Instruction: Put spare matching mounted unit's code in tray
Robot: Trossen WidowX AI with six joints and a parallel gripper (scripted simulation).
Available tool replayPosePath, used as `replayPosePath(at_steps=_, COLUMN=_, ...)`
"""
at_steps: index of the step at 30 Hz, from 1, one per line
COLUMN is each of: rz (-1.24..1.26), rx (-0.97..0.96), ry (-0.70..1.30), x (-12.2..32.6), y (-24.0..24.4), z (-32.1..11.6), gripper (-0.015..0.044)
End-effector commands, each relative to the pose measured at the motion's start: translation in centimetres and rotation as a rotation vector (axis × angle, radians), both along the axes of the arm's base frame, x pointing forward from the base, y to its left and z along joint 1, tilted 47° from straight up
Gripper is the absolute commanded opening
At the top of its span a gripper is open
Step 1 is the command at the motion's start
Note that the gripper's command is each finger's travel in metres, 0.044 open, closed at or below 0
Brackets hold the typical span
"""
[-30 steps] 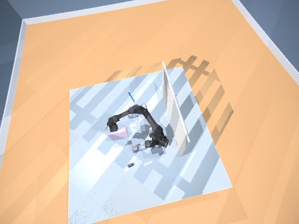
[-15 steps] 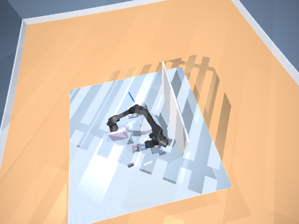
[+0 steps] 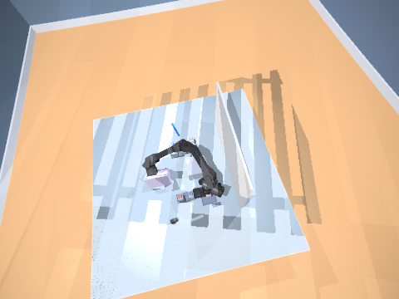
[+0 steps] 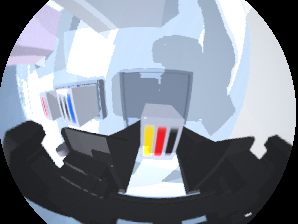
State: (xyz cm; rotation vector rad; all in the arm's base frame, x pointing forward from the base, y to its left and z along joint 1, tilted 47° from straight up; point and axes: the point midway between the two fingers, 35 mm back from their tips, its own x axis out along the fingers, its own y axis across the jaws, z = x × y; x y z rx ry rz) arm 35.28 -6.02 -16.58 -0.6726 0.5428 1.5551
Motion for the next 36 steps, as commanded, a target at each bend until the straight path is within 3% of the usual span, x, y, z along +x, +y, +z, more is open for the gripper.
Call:
replayPosePath(at_steps=1, rz=-0.004, rx=0.009, ry=0.009, x=-0.3, y=0.4, z=-0.2, gripper=0.0)
replayPosePath(at_steps=4, rz=-0.004, rx=0.009, ry=0.009, x=-0.3, y=0.4, z=-0.2, gripper=0.0)
replayPosePath(at_steps=21, rz=0.001, rx=0.001, ry=0.001, x=-0.1, y=0.2, z=-0.1, gripper=0.044)
replayPosePath(at_steps=29, rz=-0.004, rx=0.003, ry=0.01, x=0.1, y=-7.4, z=7.1, gripper=0.044)
replayPosePath(at_steps=36, rz=-0.031, rx=-0.002, ry=-0.005, x=0.2, y=-7.8, z=7.0, gripper=0.044)
